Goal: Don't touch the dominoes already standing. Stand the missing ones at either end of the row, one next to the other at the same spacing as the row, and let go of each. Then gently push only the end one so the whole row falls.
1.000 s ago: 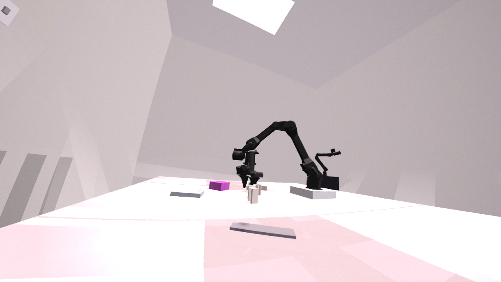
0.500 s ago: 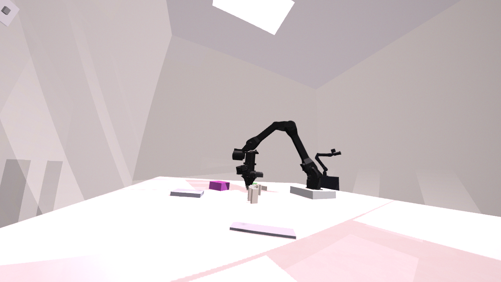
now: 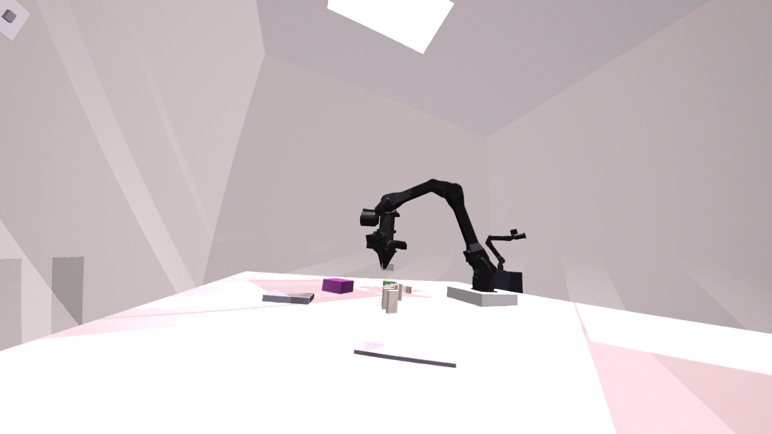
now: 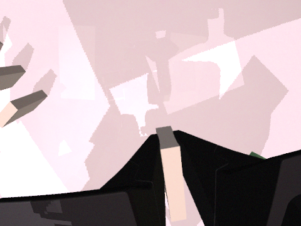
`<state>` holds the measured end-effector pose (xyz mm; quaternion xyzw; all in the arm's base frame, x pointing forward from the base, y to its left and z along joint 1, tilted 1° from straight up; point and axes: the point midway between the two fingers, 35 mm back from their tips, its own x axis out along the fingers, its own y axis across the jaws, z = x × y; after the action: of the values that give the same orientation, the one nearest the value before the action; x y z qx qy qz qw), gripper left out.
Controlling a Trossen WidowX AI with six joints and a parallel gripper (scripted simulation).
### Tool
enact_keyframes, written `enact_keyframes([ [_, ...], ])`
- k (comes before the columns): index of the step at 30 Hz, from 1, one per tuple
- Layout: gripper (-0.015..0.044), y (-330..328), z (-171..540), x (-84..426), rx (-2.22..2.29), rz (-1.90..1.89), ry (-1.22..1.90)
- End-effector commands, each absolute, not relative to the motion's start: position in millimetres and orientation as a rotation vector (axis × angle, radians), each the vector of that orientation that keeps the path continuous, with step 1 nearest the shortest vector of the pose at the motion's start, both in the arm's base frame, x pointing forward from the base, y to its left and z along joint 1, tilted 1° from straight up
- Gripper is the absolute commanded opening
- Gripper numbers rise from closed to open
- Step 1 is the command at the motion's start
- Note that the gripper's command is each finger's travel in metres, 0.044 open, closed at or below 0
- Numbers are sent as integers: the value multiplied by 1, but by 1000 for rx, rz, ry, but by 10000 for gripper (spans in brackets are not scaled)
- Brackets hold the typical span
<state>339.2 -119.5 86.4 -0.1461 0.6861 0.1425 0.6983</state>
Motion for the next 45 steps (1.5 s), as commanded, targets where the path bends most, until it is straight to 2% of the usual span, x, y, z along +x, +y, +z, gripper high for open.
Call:
enact_keyframes([
  [1, 26, -119, 135, 336, -331, 315, 1530],
  [4, 26, -119, 159, 335, -331, 315, 1530],
  [9, 26, -119, 161, 336, -331, 315, 1530],
  [19, 26, -151, 164, 389, -315, 294, 1528],
  [24, 26, -153, 164, 392, -312, 292, 1526],
  [45, 26, -177, 128, 439, -133, 199, 1181],
])
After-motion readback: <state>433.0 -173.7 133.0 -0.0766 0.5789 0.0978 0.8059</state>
